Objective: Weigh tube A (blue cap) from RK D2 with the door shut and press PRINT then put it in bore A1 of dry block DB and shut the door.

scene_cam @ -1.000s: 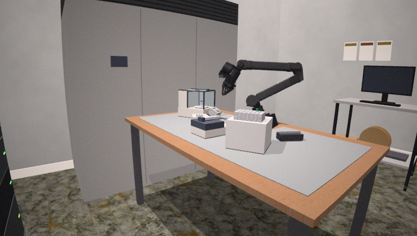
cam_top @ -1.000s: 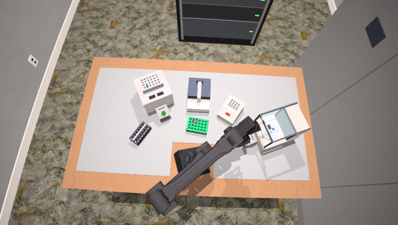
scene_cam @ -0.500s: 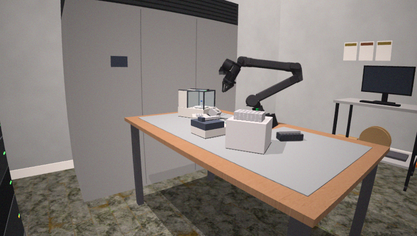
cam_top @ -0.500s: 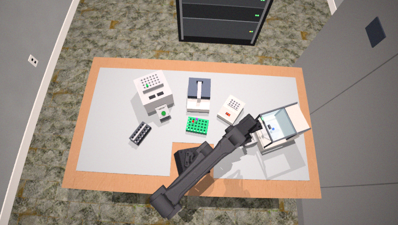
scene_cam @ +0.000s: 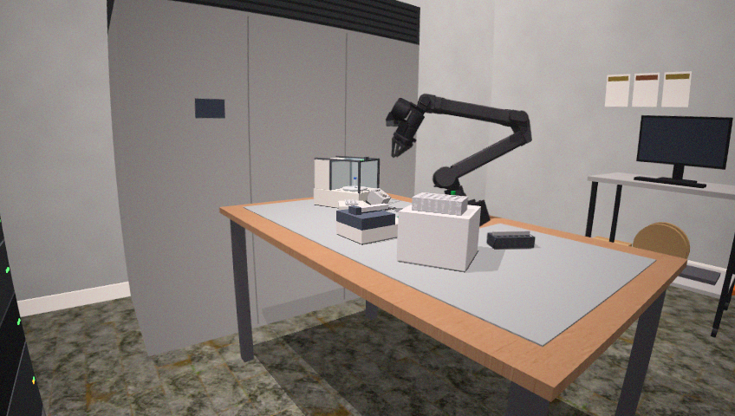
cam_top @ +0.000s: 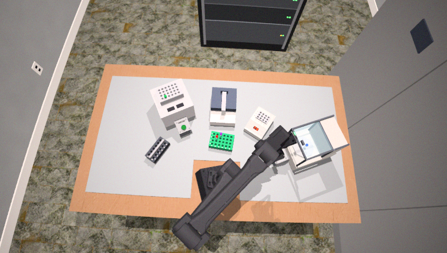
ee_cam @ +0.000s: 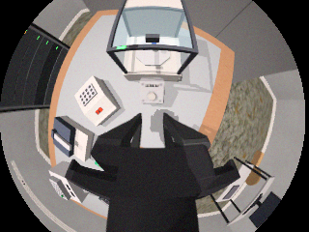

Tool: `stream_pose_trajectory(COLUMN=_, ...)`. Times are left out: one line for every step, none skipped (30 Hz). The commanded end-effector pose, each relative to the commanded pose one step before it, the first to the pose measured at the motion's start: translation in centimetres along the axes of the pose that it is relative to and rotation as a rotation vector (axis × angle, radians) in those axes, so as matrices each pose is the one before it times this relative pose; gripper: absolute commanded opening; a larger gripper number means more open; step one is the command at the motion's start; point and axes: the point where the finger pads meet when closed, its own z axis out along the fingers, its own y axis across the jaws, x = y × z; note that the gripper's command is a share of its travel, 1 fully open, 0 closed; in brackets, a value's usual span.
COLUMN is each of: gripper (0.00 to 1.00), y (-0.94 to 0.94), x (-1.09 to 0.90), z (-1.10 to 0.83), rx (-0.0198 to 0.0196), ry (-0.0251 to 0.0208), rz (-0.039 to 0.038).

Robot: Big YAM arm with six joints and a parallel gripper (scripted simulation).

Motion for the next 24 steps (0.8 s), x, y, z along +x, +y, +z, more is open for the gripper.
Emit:
stream_pose_trajectory(gripper=0.3, y=0.1, x=-2.251, z=-2.225, rx=-0.01664, ry=-0.03448, rz=0.03117)
stream_pose_trajectory(gripper=0.3, y=0.0, x=0.0, z=0.0, rx=0.0, ry=0.0, rz=0.0)
stream_pose_trajectory(gripper=0.3, y=0.0, x=0.0, z=0.0, rx=0.0, ry=0.0, rz=0.0)
stream_pose_trajectory(gripper=0.3, y=0.014, x=0.148, z=0.051, rx=0.00178, ry=0.0051, rz=-0.00251)
stream_pose_trajectory(gripper=0.3, y=-0.017, x=-0.305, z=-0.326, rx=-0.00202, ry=-0.00465, rz=0.0028)
stream_pose_trajectory(gripper=0.3, y=0.002, x=-0.078, z=-0.137, rx=-0.00013, ry=0.00025, rz=0.00016)
stream_pose_trajectory(gripper=0.3, y=-0.001, x=-0.079, z=-0.136, rx=-0.00012, ry=0.00024, rz=0.00015)
stream_pose_trajectory(gripper=0.3, y=-0.001, x=-0.079, z=-0.136, rx=-0.00012, ry=0.00024, rz=0.00015)
stream_pose_trajectory(gripper=0.3, y=-0.001, x=-0.079, z=-0.135, rx=-0.00012, ry=0.00025, rz=0.00015)
stream_pose_trajectory(gripper=0.3, y=0.001, x=-0.078, z=-0.136, rx=-0.00013, ry=0.00027, rz=0.00016)
stream_pose_trajectory(gripper=0.3, y=-0.001, x=-0.079, z=-0.135, rx=-0.00012, ry=0.00026, rz=0.00015)
stream_pose_trajectory(gripper=0.3, y=-0.001, x=-0.079, z=-0.135, rx=-0.00012, ry=0.00027, rz=0.00015)
stream_pose_trajectory(gripper=0.3, y=-0.001, x=-0.079, z=-0.134, rx=-0.00012, ry=0.00028, rz=0.00015)
stream_pose_trajectory(gripper=0.3, y=0.001, x=-0.077, z=-0.135, rx=-0.00013, ry=0.0003, rz=0.00016)
stream_pose_trajectory(gripper=0.3, y=-0.001, x=-0.079, z=-0.134, rx=-0.00012, ry=0.00029, rz=0.00015)
stream_pose_trajectory(gripper=0.3, y=-0.001, x=-0.079, z=-0.134, rx=-0.00012, ry=0.0003, rz=0.00015)
stream_pose_trajectory(gripper=0.3, y=-0.001, x=-0.078, z=-0.133, rx=-0.00012, ry=0.00031, rz=0.00014)
stream_pose_trajectory(gripper=0.3, y=0.002, x=-0.077, z=-0.134, rx=-0.00013, ry=0.00033, rz=0.00016)
stream_pose_trajectory(gripper=0.3, y=0.0, x=0.0, z=0.0, rx=0.0, ry=0.0, rz=0.0)
stream_pose_trajectory(gripper=0.3, y=0.0, x=0.0, z=0.0, rx=0.0, ry=0.0, rz=0.0)
stream_pose_trajectory(gripper=0.3, y=0.0, x=-0.078, z=-0.133, rx=-0.00013, ry=0.00033, rz=0.00015)
stream_pose_trajectory(gripper=0.3, y=0.0, x=-0.078, z=-0.132, rx=-0.00012, ry=0.00033, rz=0.00014)
stream_pose_trajectory(gripper=0.3, y=0.0, x=-0.078, z=-0.132, rx=-0.00012, ry=0.00034, rz=0.00014)
stream_pose_trajectory(gripper=0.3, y=0.002, x=-0.077, z=-0.133, rx=-0.00013, ry=0.00036, rz=0.00015)
